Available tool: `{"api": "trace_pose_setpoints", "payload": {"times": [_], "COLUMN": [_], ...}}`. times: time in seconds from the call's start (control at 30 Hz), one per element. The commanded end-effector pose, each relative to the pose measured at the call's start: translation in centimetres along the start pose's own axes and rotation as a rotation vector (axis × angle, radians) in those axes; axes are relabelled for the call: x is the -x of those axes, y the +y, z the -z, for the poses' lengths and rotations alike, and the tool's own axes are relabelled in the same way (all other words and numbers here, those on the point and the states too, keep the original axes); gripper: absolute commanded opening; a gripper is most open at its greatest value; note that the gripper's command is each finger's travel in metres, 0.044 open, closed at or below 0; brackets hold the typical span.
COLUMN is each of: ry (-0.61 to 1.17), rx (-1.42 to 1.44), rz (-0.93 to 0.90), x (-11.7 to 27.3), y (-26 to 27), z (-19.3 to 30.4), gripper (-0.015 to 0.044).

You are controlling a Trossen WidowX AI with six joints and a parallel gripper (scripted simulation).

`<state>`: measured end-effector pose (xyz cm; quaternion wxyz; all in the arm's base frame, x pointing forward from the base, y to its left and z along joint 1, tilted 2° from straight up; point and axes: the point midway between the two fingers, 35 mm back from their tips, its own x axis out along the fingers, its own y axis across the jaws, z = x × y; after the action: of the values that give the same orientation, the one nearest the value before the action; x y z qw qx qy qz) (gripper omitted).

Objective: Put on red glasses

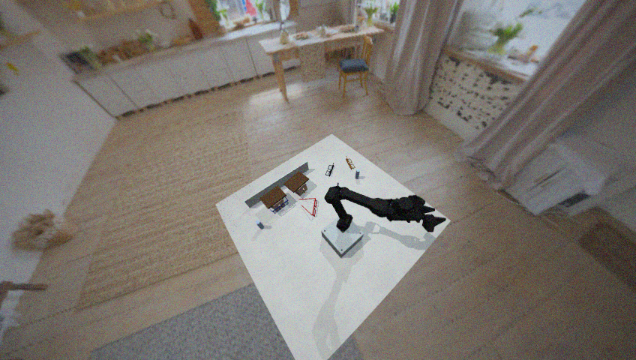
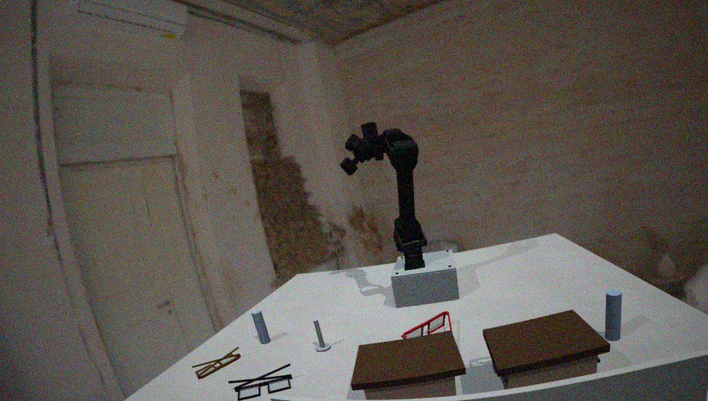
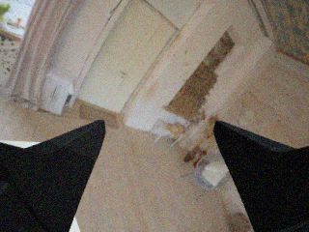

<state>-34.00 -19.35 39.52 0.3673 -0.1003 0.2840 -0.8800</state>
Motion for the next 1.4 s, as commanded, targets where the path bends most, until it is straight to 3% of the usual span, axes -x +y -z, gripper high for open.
{"api": "trace_pose_setpoints", "payload": {"times": [0.0,0.23,0.3,0.53,0.73,1.03,1.2,1.37], "ry": [0.000,0.000,-0.005,-0.057,-0.124,-0.283,-0.354,-0.480], "rx": [0.000,0.000,0.005,0.090,0.240,0.480,0.584,0.770], "rz": [0.000,0.000,-0.025,-0.278,-0.521,-0.876,-0.994,-1.167], "x": [0.0,0.0,-0.4,-2.9,-2.4,3.8,7.2,13.4], "y": [0.0,0.0,1.0,11.5,21.6,36.4,41.0,47.1], "z": [0.0,0.0,-0.3,-2.9,-5.3,-8.3,-8.8,-8.8], "gripper": [0.0426,0.0440,0.0387,0.0204,0.0200,0.0200,0.0200,0.0200]}}
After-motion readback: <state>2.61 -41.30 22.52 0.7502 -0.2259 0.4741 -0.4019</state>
